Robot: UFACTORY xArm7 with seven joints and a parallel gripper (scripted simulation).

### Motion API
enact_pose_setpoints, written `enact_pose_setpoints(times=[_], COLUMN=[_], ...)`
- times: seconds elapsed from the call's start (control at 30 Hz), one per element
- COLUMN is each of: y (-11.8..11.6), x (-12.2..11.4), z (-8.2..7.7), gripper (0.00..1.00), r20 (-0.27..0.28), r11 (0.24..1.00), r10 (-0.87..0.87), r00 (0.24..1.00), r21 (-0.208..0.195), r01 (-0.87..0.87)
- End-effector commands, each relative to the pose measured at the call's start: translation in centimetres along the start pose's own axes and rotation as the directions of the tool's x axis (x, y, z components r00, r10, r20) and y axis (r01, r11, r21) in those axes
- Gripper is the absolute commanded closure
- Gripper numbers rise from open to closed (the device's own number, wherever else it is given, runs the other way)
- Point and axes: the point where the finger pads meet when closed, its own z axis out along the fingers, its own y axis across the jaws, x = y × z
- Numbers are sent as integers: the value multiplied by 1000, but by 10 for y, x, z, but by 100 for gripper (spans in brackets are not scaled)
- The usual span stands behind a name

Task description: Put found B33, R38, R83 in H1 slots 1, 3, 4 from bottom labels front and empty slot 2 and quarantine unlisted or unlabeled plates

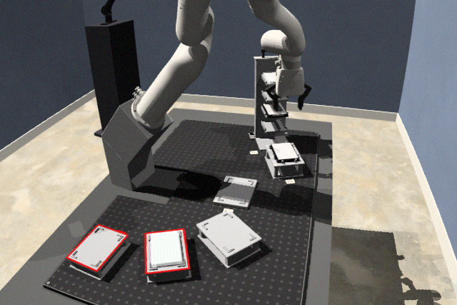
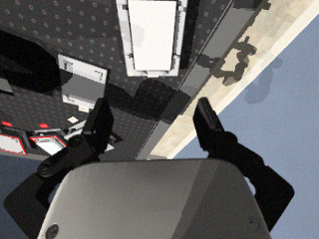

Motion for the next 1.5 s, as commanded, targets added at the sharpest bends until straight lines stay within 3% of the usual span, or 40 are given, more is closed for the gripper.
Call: enact_pose_setpoints(times=[0.0, 1.47], y=[1, 1], x=[1, 1], z=[6, 70], gripper=[0, 0], r20=[-1, 0], r11=[1000, 1000], r10=[0, 0], r00=[1000, 1000], r21=[-4, -3], r01=[0, 0])
